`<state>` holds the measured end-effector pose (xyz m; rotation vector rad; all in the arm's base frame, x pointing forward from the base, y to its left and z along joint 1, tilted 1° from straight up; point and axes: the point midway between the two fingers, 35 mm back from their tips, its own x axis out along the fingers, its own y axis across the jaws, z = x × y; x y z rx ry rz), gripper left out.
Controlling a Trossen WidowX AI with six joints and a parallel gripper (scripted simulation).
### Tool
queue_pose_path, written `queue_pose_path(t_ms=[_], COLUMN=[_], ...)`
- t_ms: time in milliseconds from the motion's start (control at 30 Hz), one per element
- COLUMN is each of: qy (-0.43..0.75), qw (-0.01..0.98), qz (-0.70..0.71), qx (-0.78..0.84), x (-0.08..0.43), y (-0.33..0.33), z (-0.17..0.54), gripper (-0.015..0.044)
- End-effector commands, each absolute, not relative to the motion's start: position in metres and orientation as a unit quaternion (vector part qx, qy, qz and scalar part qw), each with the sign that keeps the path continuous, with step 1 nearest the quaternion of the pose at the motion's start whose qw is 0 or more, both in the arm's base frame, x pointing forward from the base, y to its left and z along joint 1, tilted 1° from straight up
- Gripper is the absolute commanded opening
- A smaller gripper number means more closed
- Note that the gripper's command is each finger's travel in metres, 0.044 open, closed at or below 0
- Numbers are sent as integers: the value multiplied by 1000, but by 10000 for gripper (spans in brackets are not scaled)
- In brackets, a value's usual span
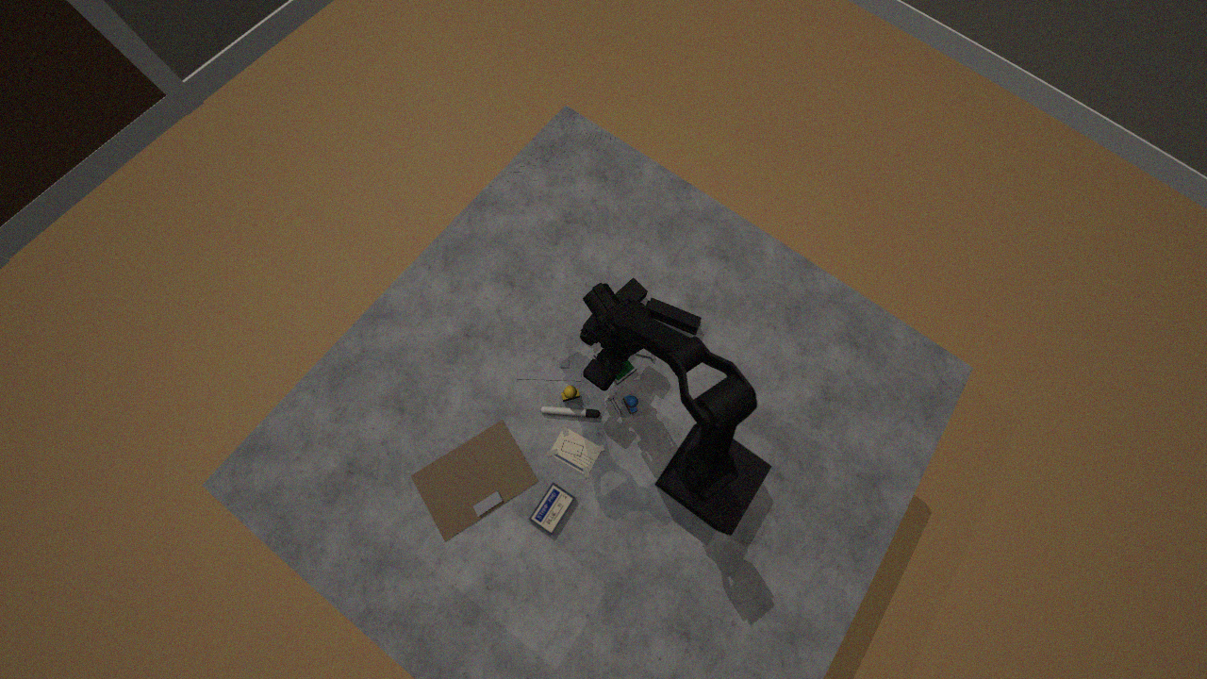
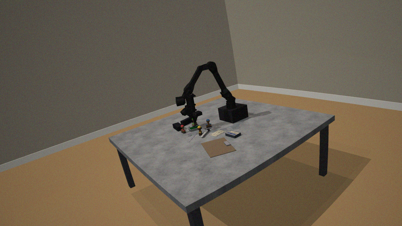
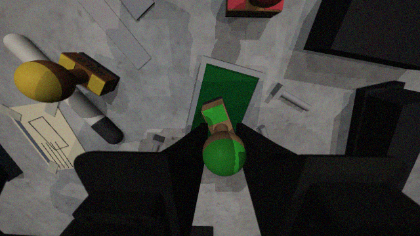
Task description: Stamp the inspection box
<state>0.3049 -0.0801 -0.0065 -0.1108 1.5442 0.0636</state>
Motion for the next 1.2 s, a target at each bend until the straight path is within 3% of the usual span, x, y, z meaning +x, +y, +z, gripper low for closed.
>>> queue_pose_path(t_ms=[0, 767, 1167], qy=[694, 694, 694], qw=[718, 718, 718], qz=[27, 27, 26], qx=[-51, -51, -45], x=[307, 306, 306], y=[-81, -79, -18], z=[4, 35, 34], gripper=[0, 0, 0])
